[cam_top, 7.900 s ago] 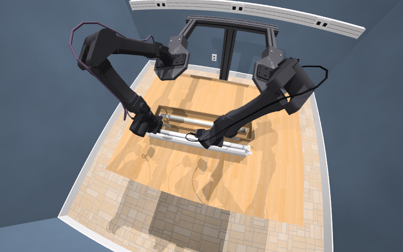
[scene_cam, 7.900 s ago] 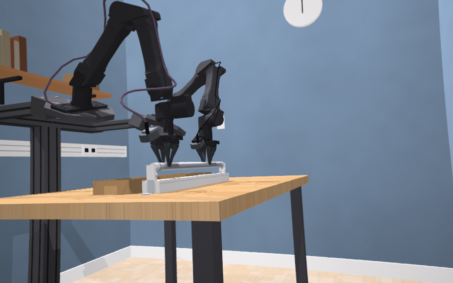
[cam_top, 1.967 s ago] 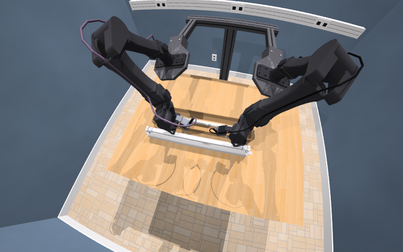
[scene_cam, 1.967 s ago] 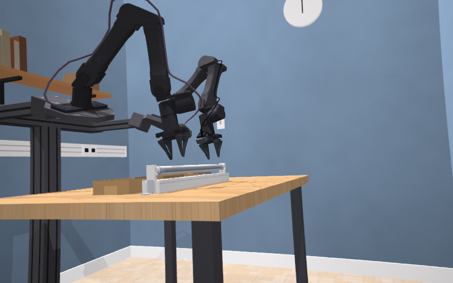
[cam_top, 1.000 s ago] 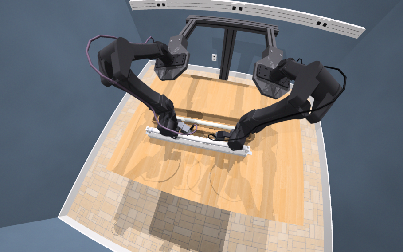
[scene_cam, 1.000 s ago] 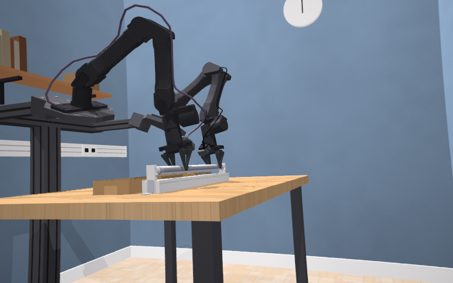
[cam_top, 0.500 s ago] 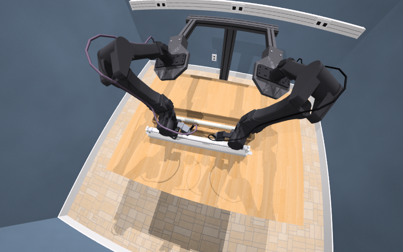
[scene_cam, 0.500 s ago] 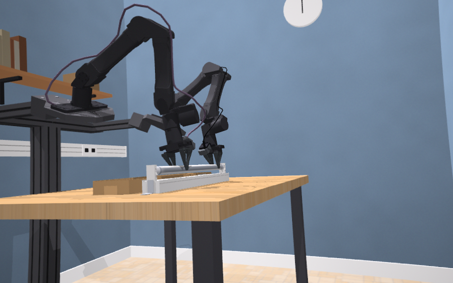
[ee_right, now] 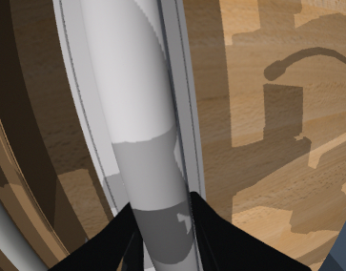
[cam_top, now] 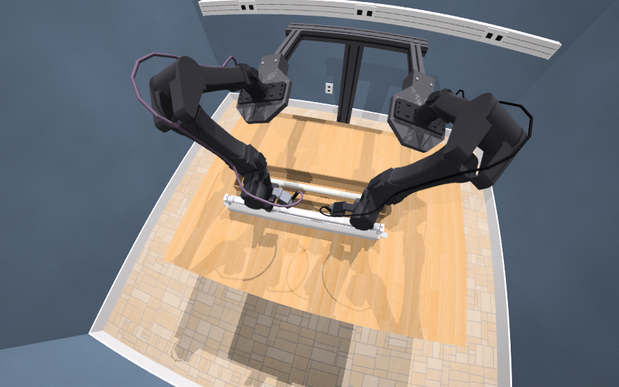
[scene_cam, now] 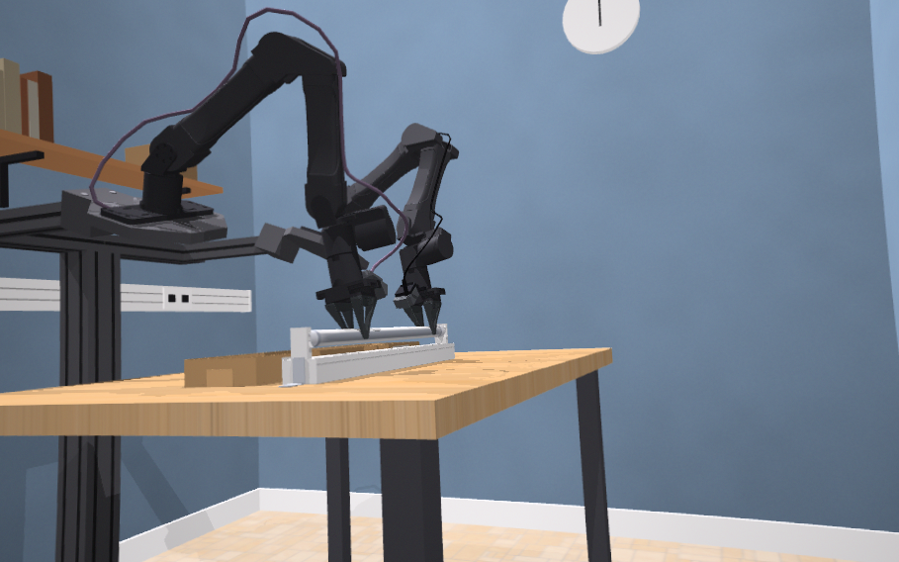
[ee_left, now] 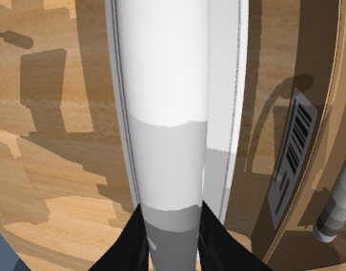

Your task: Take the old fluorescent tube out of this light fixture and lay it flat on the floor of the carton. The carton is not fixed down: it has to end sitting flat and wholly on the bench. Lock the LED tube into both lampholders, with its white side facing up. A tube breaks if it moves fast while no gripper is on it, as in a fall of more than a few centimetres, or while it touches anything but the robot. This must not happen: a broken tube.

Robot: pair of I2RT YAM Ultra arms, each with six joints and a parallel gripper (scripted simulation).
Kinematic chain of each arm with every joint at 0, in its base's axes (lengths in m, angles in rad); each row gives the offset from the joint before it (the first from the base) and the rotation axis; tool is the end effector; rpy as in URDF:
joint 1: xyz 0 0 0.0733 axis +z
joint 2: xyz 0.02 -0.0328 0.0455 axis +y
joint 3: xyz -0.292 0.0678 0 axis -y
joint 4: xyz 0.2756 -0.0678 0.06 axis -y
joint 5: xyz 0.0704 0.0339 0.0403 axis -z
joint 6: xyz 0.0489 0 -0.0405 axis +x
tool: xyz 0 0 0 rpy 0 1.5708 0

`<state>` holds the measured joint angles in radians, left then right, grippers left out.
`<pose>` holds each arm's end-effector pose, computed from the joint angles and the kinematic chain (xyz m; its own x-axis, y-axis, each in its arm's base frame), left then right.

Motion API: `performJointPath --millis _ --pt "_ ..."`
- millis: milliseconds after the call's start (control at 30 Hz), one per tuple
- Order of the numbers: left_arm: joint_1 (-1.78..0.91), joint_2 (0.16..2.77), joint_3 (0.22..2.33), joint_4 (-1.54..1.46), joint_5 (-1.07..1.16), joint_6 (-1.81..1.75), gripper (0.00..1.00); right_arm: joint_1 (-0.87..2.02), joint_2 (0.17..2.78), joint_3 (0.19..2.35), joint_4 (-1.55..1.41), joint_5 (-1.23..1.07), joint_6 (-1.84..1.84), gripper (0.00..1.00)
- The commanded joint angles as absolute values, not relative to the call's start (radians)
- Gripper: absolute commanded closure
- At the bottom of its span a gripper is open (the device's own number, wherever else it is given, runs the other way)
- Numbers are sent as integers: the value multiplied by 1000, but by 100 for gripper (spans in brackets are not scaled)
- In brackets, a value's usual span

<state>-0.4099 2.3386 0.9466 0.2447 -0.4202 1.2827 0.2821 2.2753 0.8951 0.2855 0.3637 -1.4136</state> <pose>0.3550 -0.1313 -0.0366 -0.0361 0.9701 0.2398 0.8614 -0.0914 0.4997 0.3631 0.0883 -0.0212 -0.0313 -0.9701 0.2405 -0.8593 -0.0967 -0.5022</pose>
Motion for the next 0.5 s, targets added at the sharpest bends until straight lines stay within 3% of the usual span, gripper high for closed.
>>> performJointPath --millis 0,467 --pt "-417 2329 932 232 -410 1284 89 300 2280 904 272 353 -1415 89" --pt "-417 2329 932 231 -410 1284 89 300 2280 904 285 353 -1410 89"
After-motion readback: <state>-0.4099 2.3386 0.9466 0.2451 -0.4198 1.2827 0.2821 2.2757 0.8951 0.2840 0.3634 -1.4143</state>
